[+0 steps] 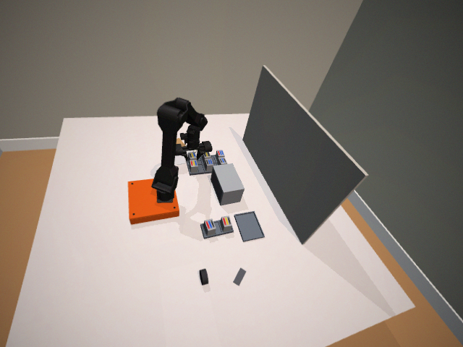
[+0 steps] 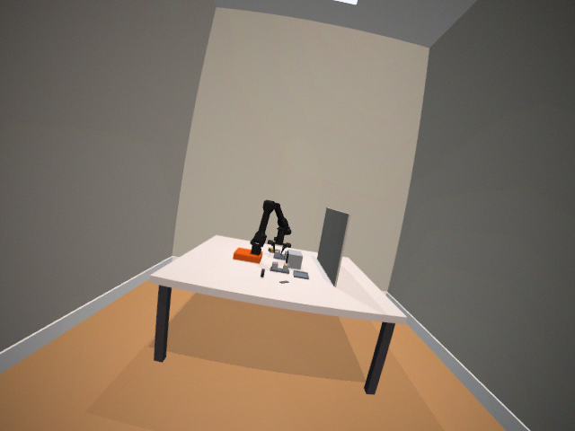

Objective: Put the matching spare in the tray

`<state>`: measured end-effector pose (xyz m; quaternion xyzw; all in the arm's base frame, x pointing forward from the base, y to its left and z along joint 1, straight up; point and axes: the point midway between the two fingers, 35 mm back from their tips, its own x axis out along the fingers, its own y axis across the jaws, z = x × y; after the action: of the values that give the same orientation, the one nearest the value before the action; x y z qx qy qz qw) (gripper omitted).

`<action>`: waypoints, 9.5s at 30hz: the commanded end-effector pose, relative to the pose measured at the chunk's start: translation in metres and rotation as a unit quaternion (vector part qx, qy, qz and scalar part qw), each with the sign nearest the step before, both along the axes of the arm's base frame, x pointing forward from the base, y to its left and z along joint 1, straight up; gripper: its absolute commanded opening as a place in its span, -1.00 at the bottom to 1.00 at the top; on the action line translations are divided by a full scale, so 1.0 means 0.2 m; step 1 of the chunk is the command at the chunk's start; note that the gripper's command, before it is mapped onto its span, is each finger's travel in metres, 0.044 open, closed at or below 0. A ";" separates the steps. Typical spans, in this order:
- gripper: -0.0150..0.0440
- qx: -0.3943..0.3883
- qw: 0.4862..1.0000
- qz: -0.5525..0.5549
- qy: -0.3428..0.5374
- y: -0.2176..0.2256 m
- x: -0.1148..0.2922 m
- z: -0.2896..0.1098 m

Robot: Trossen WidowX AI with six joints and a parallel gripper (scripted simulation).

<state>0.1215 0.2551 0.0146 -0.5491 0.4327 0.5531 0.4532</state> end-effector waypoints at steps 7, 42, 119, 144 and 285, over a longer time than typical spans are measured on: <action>-0.06 0.000 1.000 0.000 0.000 0.00 0.00 0.00; -0.49 0.003 1.000 0.000 -0.001 0.01 0.00 0.43; -0.49 -0.016 1.000 -0.019 -0.019 -0.98 1.09 0.81; -0.49 -0.015 1.000 -0.014 -0.012 -1.73 1.18 0.79; -0.49 -0.021 1.000 0.002 -0.013 -1.96 1.22 0.28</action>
<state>0.3664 -0.1360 0.0736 -0.5651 0.4381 0.5369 0.4477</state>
